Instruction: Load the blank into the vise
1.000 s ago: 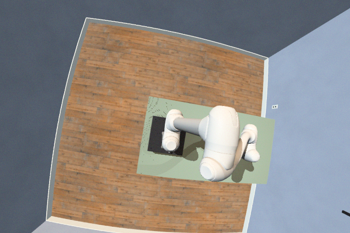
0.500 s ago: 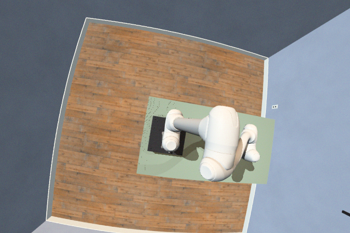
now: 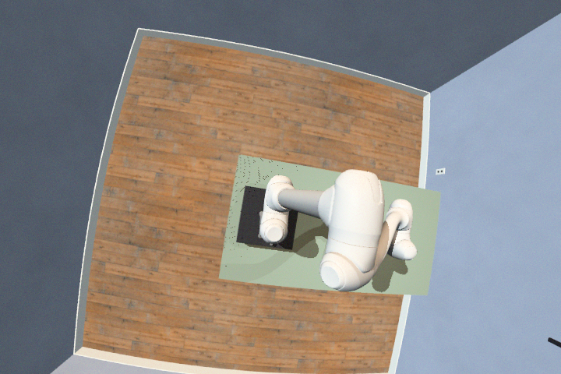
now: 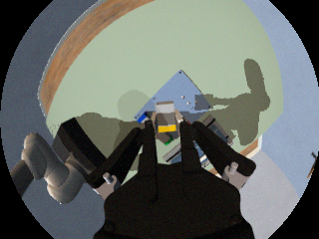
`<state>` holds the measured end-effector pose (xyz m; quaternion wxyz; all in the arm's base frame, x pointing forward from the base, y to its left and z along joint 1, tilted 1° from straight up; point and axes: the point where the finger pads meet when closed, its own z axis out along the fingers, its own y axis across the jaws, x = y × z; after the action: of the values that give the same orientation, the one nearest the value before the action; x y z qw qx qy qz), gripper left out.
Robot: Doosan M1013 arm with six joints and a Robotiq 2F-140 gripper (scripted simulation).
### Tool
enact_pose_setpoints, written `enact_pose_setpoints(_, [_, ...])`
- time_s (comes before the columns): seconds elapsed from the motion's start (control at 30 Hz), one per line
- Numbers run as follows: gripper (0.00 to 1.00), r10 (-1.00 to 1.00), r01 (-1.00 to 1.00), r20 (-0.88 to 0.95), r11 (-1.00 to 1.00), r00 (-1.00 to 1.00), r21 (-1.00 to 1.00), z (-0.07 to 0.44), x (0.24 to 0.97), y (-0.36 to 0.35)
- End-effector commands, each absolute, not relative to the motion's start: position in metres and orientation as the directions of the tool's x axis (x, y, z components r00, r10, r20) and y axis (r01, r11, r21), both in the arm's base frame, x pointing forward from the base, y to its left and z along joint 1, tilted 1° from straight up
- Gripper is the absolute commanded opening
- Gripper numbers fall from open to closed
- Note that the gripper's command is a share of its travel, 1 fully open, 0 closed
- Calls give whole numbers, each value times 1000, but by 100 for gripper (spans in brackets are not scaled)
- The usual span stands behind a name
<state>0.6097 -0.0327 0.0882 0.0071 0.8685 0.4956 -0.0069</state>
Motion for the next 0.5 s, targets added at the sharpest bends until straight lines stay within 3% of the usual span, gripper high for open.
enact_pose_setpoints(0.0, [0,884,884,-18,-468,468,4,88,610,-33])
enact_pose_setpoints(0.47, [0,952,953,-19,-304,304,1,88,610,-33])
